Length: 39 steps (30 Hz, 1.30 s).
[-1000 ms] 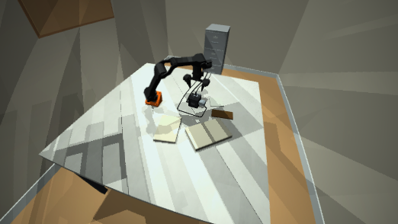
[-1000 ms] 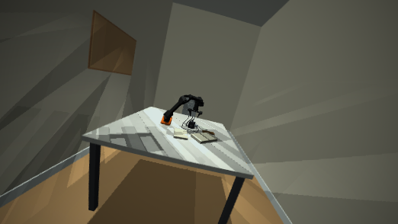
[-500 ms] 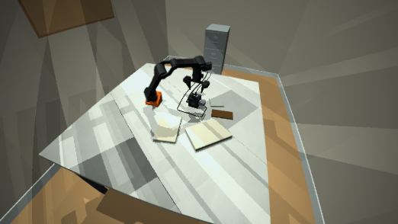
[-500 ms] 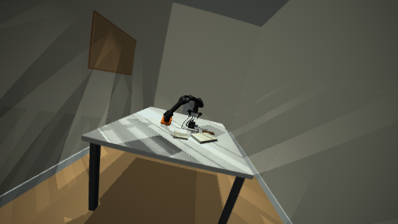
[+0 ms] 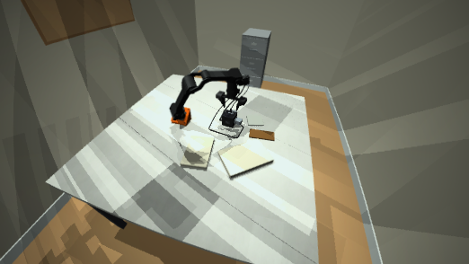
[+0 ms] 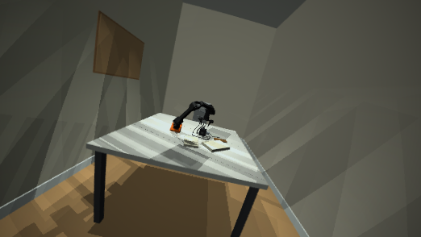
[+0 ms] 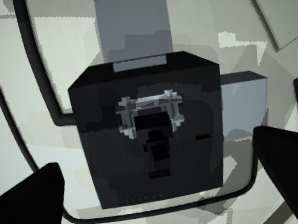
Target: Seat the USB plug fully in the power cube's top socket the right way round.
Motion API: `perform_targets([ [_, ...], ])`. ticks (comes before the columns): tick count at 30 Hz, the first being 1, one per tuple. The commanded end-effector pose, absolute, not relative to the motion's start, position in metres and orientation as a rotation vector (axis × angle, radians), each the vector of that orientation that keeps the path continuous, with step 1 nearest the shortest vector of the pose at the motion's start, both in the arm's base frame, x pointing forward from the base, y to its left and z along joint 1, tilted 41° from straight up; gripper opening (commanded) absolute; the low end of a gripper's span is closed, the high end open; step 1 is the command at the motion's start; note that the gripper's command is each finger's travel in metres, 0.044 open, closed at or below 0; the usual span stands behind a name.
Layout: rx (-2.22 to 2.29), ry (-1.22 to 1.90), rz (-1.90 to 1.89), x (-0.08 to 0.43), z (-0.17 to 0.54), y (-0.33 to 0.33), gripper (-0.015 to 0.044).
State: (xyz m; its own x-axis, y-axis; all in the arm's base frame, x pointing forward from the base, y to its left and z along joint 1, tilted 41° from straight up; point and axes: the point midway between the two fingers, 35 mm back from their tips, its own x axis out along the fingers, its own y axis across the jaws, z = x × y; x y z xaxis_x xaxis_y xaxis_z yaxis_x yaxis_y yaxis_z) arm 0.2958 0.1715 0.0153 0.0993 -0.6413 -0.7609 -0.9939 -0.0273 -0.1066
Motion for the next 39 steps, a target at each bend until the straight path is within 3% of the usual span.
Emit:
perform_targets([
  [1, -1.739, 1.610, 0.702, 0.2959, 0.0154, 0.1717, 0.0335],
  [13, -1.739, 1.610, 0.702, 0.2959, 0.0154, 0.1717, 0.0020],
  [39, -1.739, 1.610, 0.703, 0.2953, 0.0185, 0.1743, 0.0000],
])
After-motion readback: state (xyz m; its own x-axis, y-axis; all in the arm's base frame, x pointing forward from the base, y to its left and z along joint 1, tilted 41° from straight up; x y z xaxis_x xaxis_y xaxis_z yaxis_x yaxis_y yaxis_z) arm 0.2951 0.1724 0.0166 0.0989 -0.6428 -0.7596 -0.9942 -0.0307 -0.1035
